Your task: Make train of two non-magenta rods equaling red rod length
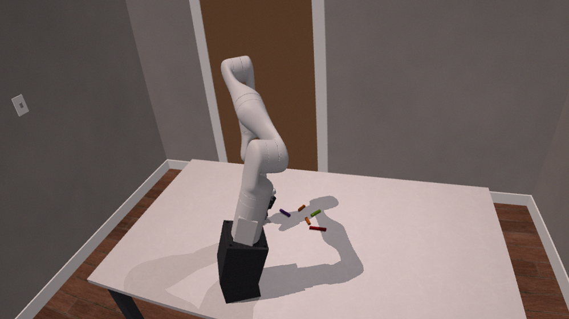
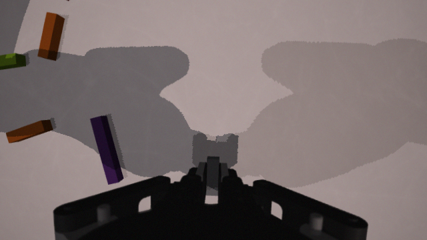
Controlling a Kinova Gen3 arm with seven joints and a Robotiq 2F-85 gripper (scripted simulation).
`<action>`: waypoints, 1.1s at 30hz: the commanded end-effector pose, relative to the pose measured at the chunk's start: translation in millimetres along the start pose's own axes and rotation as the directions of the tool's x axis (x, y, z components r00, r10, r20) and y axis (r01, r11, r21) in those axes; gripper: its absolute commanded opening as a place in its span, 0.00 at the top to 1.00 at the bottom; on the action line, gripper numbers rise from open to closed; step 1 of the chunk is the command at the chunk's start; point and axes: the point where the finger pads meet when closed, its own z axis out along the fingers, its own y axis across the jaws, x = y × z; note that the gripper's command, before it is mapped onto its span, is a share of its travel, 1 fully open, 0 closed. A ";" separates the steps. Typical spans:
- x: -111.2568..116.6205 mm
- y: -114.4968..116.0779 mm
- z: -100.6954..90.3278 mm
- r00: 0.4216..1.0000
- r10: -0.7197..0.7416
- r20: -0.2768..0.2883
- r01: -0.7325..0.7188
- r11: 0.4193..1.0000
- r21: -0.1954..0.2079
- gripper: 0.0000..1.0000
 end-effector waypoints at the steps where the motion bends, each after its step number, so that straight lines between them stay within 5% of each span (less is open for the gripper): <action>1: 0.7 0.0 2.7 1.000 0.000 -0.002 0.000 1.000 0.000 0.95; 33: 0.7 0.0 8.8 1.000 0.000 -0.002 0.000 1.000 0.000 0.95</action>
